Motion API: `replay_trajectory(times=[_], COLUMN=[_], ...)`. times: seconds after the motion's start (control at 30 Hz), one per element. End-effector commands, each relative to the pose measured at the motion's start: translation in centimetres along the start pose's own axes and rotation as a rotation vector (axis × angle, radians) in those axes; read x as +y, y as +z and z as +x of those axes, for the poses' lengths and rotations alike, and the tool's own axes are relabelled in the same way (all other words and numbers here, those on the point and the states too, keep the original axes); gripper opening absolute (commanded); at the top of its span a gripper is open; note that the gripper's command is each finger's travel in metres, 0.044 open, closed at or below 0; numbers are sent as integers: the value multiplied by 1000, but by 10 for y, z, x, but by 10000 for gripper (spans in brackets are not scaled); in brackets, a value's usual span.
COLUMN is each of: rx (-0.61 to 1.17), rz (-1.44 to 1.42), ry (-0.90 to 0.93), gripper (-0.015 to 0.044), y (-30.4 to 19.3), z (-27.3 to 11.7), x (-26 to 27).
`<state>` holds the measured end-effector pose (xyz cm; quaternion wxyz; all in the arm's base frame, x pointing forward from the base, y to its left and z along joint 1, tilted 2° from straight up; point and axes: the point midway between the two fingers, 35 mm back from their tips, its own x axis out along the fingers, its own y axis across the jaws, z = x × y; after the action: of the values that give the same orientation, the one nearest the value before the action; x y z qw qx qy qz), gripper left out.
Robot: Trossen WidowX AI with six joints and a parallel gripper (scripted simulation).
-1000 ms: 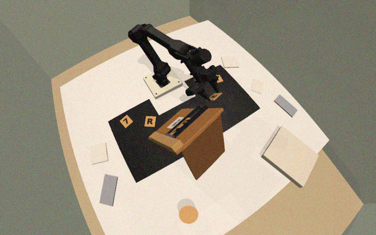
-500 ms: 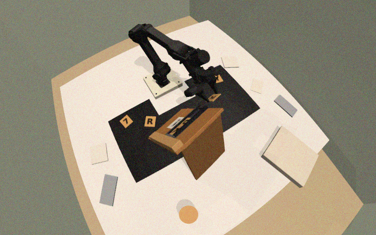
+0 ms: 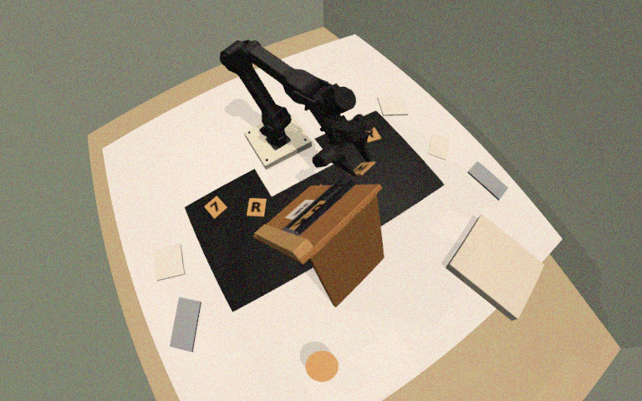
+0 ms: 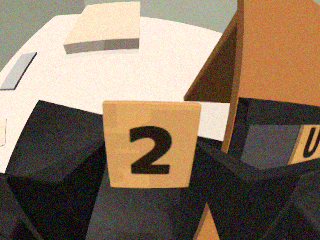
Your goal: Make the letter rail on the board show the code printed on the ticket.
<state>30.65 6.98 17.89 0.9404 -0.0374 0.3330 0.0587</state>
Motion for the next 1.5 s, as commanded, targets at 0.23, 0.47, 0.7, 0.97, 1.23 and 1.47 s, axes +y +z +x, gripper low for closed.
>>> replay_trajectory(times=[0.23,0.47,0.7,0.97,1.23,1.47], rx=[2,2,2,2,2,2], rz=[-7,-7,-7,-8,-8,-8], ry=[5,5,5,5,4,4], gripper=[0,0,0,0,0,0], y=[-1,-1,-1,-1,-1,-1], z=[0,0,0,0,0,0], x=[-5,-8,-12,-15,-19,-23])
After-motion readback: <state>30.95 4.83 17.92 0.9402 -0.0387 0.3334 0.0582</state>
